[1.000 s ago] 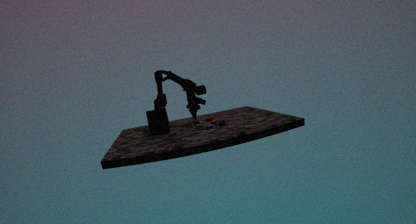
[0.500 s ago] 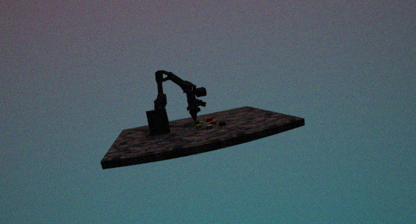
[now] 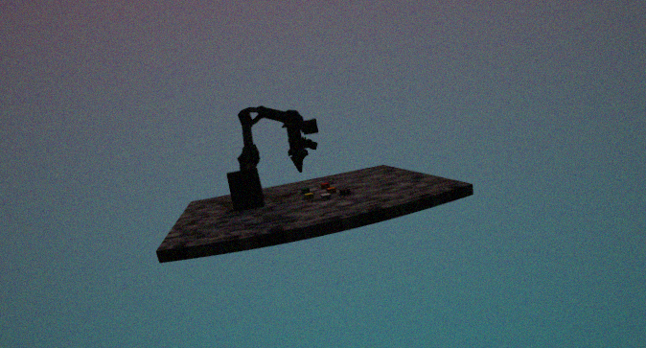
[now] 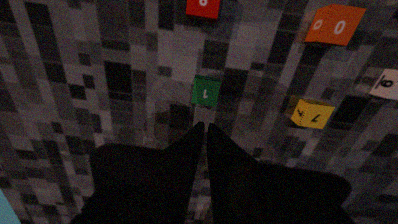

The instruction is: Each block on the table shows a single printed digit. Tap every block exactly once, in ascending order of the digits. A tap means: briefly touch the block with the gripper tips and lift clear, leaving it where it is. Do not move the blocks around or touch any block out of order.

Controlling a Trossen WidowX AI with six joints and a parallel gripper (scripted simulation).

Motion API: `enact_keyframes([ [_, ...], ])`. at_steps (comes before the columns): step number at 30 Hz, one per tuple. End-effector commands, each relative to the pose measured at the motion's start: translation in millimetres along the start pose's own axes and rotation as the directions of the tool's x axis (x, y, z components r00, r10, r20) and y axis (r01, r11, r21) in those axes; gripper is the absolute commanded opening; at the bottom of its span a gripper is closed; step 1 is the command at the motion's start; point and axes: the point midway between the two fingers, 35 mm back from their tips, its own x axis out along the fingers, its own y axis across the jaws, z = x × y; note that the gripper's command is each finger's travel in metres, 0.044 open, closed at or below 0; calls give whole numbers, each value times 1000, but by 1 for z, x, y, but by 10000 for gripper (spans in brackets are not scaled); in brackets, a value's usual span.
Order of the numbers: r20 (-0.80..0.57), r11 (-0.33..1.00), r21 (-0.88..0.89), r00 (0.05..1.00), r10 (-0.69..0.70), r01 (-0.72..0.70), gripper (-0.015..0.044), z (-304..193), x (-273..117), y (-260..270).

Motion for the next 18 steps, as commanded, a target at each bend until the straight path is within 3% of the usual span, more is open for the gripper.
enact_keyframes([
  [1, 2, 1000, -10, 1000, 2, -2, 20, -2, -35, 3],
  [8, 3, 1000, -10, 1000, 0, 0, 20, 13, -39, -7],
  [18, 7, 1000, -14, 1000, -9, 9, 20, 95, -49, -103],
])
